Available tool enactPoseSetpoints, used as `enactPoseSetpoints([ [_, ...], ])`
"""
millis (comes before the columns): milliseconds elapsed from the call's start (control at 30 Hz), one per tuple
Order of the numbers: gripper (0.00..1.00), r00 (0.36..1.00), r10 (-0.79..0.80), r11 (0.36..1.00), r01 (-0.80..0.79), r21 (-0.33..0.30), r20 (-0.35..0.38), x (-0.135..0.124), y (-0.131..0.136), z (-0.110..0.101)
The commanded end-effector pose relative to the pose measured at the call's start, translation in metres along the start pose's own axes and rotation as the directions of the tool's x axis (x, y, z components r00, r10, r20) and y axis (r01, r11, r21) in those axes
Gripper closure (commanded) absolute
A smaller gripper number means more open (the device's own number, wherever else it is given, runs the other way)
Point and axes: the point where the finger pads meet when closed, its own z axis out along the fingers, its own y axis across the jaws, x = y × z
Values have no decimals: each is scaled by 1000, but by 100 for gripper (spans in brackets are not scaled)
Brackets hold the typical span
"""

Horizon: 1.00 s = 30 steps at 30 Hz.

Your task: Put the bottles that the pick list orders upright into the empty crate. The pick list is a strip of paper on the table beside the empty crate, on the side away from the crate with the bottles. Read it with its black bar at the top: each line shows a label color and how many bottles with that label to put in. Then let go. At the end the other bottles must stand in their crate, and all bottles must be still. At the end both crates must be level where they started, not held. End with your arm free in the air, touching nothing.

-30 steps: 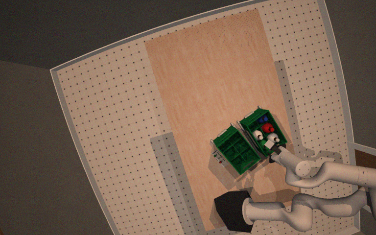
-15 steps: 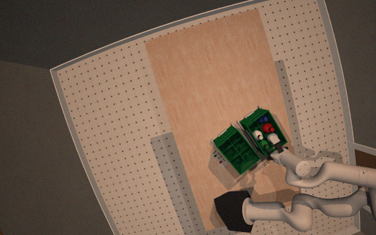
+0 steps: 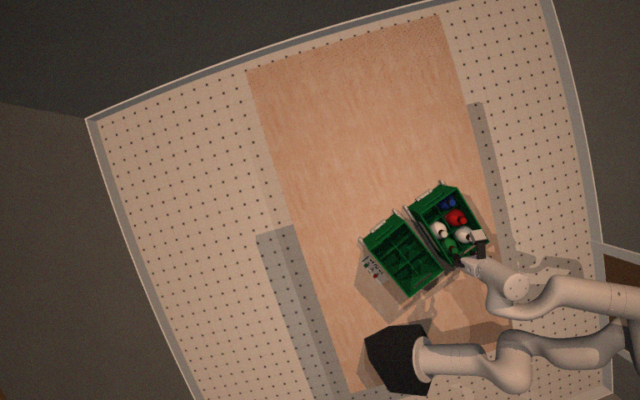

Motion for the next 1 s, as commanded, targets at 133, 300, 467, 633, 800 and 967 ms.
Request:
enactPoseSetpoints([
  [133,35,966,257,966,-257,-9,-17,0,0,0],
  [300,35,951,307,951,-308,-12,-22,0,0,0],
  [467,35,951,307,951,-308,-12,-22,0,0,0],
  [633,35,951,307,951,-308,-12,-22,0,0,1],
  [800,35,951,307,951,-308,-12,-22,1,0,6],
  [967,35,951,307,951,-308,-12,-22,1,0,13],
])
